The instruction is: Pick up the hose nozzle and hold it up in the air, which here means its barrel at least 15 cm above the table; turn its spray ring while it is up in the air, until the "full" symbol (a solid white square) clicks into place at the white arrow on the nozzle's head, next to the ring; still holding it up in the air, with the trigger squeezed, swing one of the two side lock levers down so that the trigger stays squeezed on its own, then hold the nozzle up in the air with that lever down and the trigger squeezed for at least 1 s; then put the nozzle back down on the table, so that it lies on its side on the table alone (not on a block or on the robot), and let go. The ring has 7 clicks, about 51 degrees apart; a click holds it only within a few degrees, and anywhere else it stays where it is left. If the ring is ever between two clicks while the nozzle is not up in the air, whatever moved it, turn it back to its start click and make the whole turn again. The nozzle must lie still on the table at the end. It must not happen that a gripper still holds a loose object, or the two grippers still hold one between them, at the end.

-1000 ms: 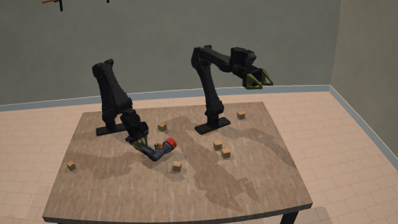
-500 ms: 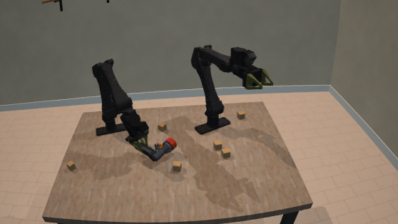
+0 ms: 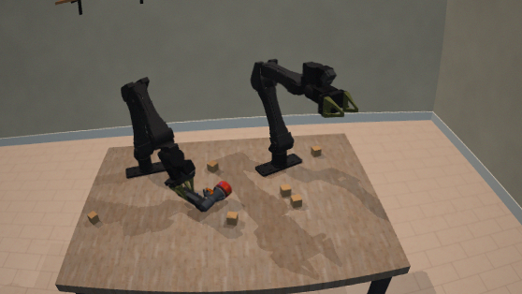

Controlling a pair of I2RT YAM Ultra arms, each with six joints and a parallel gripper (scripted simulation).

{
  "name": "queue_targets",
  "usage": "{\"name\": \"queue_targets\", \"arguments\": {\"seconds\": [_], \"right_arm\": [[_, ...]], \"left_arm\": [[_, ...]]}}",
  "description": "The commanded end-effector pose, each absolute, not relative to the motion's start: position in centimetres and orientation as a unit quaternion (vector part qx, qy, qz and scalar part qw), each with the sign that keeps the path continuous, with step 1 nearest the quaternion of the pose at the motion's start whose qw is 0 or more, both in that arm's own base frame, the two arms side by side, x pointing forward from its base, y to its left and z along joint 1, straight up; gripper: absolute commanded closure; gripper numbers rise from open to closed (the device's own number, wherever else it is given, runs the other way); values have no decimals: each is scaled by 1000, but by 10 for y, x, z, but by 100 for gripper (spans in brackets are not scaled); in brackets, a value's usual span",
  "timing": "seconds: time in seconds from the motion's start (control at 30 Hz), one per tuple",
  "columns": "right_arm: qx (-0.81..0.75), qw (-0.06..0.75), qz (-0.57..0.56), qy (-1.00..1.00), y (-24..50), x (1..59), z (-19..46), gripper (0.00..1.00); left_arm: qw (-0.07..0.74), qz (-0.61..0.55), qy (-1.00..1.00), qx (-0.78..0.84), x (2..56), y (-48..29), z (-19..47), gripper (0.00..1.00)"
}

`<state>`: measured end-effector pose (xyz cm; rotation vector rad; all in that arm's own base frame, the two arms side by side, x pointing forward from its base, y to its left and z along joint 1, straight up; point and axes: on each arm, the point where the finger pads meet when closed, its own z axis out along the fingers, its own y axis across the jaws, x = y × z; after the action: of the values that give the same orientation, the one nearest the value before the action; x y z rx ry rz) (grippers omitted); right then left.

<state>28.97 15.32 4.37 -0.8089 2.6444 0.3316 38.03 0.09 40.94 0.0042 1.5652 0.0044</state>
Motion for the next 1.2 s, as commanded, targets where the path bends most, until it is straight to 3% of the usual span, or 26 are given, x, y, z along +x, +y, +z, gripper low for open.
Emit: {"name": "queue_targets", "arguments": {"seconds": [0.0,0.1,0.13,0.17,0.43,0.5,0.57,0.63,0.73,1.17], "right_arm": [[-287,217,132,923,167,312,62,64],[-287,225,132,922,167,314,68,64],[-288,176,121,933,153,287,43,64],[-290,235,128,919,166,311,73,64],[-285,316,137,894,186,351,95,64],[-283,364,141,876,191,362,126,64],[-283,364,141,876,191,362,126,64],[-277,325,120,896,185,357,70,64],[-264,411,115,865,194,387,96,64],[-224,531,105,811,208,420,102,64]], "left_arm": [[723,1,691,5,371,0,430,37],[723,1,691,5,371,0,430,37],[723,1,691,5,371,0,430,37],[723,1,691,5,371,0,430,37],[723,1,691,5,371,0,430,37],[723,1,691,5,371,0,430,37],[723,1,691,5,371,0,430,37],[723,1,691,5,371,0,430,37],[723,1,691,5,371,0,430,37],[723,1,691,5,371,0,430,37]]}}
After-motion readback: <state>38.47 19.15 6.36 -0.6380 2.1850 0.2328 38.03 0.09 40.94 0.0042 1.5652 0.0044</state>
